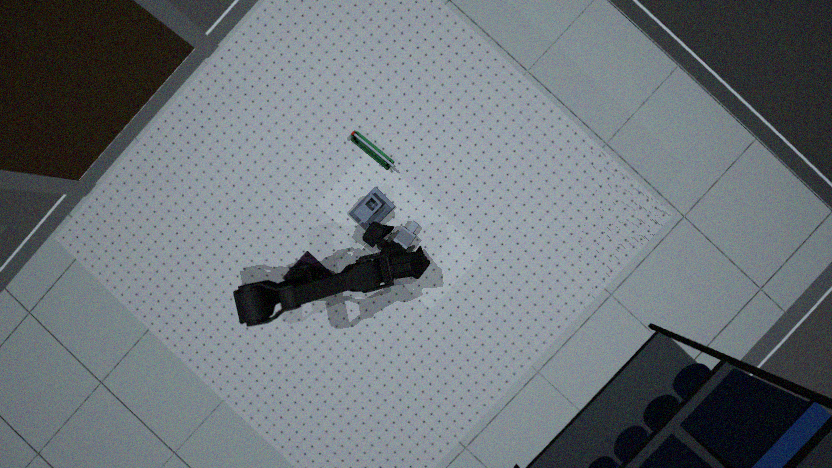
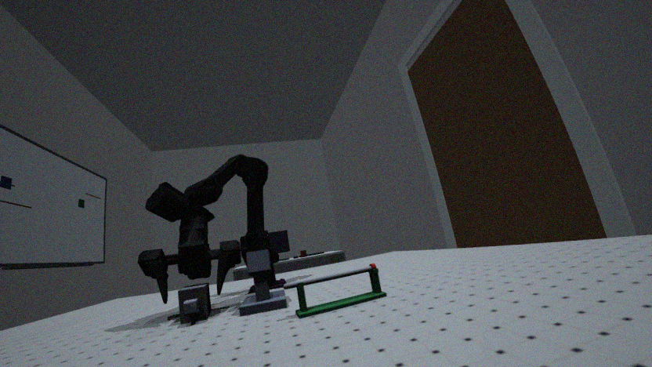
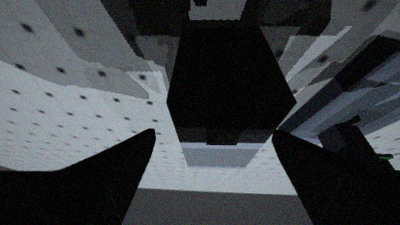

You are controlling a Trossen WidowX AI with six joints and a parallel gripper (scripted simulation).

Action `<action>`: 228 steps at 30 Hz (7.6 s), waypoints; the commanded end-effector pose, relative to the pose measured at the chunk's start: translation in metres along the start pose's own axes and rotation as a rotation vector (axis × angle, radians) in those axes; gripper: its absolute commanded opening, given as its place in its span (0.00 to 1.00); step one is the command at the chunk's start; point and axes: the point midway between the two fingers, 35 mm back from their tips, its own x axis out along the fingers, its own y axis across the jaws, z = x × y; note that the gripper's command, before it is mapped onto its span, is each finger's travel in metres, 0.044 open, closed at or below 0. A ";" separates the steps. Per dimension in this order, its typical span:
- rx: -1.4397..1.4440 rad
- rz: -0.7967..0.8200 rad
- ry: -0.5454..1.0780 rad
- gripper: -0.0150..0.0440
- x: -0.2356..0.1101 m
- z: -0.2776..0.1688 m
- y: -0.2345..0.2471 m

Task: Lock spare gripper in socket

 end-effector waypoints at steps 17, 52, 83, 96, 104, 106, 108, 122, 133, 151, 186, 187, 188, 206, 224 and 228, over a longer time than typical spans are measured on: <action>-0.001 -0.009 -0.004 0.87 0.018 0.014 -0.003; -0.001 -0.008 -0.004 0.25 -0.034 -0.024 0.004; -0.003 -0.022 -0.022 0.25 -0.080 -0.042 -0.003; -0.418 0.043 0.020 0.25 -0.081 -0.049 -0.021; -0.684 0.093 0.044 0.25 -0.083 -0.054 -0.033; -0.749 0.107 0.050 0.25 -0.084 -0.055 -0.035; -0.814 0.121 0.055 0.25 -0.084 -0.055 -0.038; -1.259 0.236 0.084 0.25 -0.090 -0.061 -0.058; -1.593 0.345 0.092 0.25 -0.094 -0.065 -0.072; -2.100 0.567 0.068 0.25 -0.104 -0.068 -0.095; -2.820 1.080 -0.160 0.25 -0.124 -0.068 -0.130; -2.820 1.080 -0.160 0.25 -0.124 -0.068 -0.130; -2.820 1.080 -0.160 0.25 -0.124 -0.068 -0.130; -2.826 1.084 -0.168 0.25 -0.108 -0.065 -0.130; -2.826 1.083 -0.168 0.25 -0.081 -0.056 -0.129; -2.826 1.083 -0.168 0.25 -0.075 -0.054 -0.129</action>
